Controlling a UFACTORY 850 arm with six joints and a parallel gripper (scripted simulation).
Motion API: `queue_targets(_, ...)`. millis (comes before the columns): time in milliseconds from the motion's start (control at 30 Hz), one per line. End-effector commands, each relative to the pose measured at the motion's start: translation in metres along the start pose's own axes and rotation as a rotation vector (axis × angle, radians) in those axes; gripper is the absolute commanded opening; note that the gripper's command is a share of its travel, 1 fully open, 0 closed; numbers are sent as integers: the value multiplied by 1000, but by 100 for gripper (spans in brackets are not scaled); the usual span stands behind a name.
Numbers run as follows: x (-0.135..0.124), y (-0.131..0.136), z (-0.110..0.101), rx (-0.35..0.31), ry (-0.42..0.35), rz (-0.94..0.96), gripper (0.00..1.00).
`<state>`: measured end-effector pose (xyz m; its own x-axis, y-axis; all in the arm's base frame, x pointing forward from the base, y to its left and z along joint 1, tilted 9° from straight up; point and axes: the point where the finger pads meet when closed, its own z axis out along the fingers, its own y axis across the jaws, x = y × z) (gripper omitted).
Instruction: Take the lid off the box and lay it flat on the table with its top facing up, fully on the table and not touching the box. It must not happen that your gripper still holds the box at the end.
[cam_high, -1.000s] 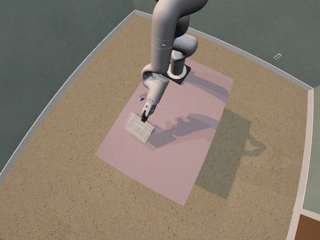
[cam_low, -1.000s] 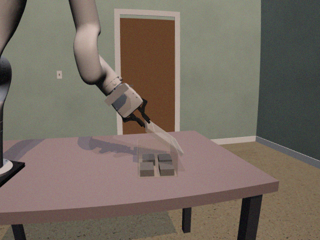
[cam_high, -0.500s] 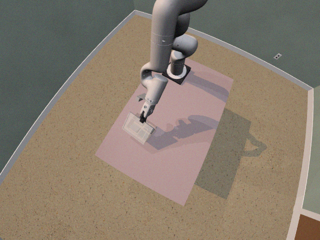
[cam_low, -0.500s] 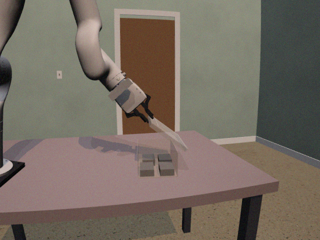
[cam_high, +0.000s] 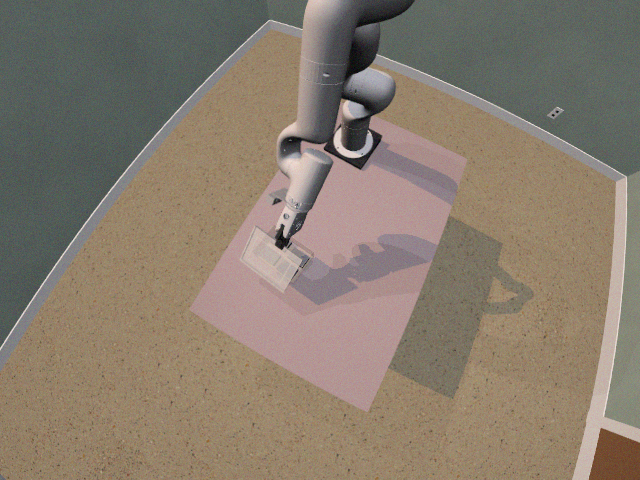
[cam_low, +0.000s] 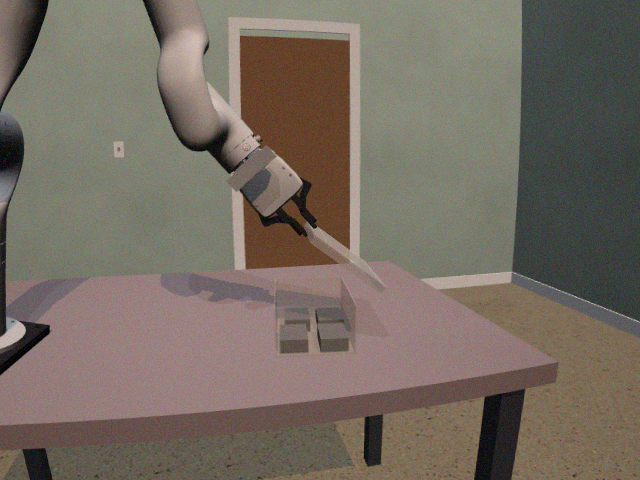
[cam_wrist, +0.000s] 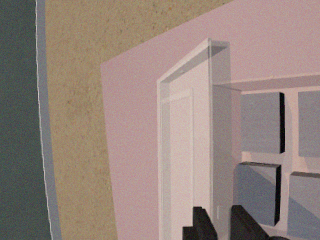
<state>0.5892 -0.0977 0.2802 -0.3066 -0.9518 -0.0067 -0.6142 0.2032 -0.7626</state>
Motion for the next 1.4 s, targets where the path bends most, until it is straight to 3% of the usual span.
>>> queue_targets(0, 0, -2, 0, 2, 0, 0, 0)
queue_targets(800, -11, 0, -2, 2, 0, 0, 0)
queue_targets(1367, -36, 4, -5, 2, 0, 0, 0)
